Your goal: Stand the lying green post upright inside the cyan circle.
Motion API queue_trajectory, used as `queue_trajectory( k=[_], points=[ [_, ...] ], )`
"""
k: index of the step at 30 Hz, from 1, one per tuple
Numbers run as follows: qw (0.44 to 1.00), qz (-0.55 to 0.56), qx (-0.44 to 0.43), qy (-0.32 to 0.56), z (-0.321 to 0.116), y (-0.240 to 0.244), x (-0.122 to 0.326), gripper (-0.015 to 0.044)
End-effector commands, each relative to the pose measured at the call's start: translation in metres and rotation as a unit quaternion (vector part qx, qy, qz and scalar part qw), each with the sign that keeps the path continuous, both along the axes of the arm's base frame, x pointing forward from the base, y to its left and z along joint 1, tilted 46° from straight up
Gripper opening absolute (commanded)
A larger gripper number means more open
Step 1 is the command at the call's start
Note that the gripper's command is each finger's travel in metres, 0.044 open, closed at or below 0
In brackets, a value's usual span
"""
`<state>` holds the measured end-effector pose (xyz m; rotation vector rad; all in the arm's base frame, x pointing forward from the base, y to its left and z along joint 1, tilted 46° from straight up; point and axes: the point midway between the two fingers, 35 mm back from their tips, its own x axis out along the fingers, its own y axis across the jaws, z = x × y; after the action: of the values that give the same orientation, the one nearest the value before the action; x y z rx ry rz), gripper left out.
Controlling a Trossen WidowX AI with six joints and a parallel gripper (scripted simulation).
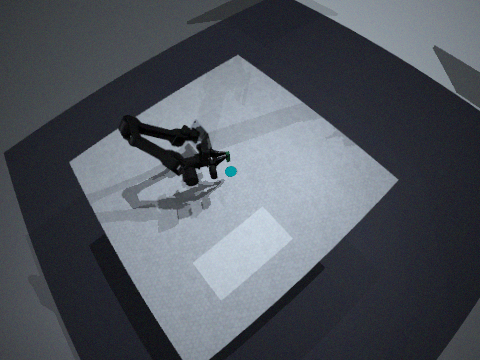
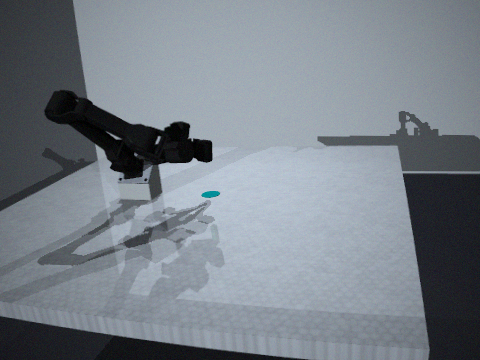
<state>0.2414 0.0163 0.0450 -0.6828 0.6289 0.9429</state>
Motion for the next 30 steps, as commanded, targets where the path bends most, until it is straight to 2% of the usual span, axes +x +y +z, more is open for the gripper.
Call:
queue_trajectory(
  k=[1, 17, 30],
  points=[
    [1.000, 0.004, 0.003, -0.012, 0.002, 0.000, -0.001, 0.0022],
    [1.000, 0.004, 0.003, -0.012, 0.001, 0.000, -0.001, 0.0022],
    [1.000, 0.005, -0.002, -0.008, -0.027, -0.031, -0.002, 0.0022]
  ],
)
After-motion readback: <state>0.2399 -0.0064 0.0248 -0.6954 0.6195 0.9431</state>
